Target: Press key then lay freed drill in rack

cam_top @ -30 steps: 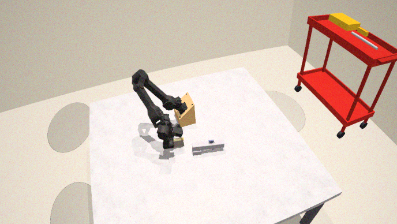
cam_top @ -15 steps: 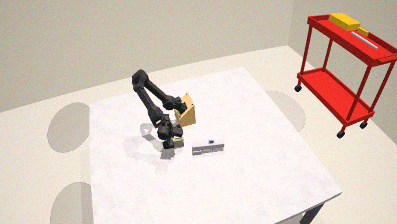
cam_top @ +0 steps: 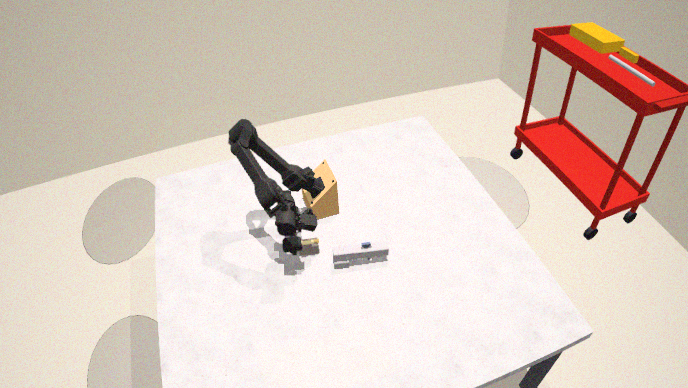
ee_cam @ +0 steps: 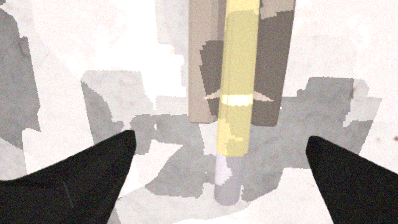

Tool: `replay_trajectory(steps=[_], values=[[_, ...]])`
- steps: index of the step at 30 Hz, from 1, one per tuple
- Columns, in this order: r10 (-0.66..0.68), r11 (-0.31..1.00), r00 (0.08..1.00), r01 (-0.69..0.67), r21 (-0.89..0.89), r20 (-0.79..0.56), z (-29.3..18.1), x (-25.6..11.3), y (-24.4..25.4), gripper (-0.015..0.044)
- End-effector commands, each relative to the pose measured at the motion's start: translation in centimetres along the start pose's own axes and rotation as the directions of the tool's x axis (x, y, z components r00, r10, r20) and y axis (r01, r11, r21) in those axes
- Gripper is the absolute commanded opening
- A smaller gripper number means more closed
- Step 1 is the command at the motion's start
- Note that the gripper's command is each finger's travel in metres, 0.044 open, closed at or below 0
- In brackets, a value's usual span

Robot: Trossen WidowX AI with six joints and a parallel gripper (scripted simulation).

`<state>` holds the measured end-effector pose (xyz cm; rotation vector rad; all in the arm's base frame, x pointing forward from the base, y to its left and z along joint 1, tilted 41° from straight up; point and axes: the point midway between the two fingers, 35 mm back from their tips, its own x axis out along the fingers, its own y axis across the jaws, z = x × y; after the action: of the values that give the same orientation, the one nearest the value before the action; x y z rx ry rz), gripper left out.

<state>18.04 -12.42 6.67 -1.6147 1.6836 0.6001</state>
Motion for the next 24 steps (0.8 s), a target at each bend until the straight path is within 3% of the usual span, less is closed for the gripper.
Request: replay_trajectory(steps=[1,11,14,24], values=[[-0.007,1.0,1.0,0.007,0.008,-0.003,-0.1,-1.6,-0.1,0.044],[-0.007,1.0,1.0,0.007,0.008,-0.001,-0.3,-5.2,-0.3,0.044],[-0.006,1.0,1.0,0.006,0.0,0.004,0.1,-4.5,-0.2,0.044],[-0.241,0.971,0.964,0.239,0.026,0.116,8.7,-8.6,-1.0,0.044]])
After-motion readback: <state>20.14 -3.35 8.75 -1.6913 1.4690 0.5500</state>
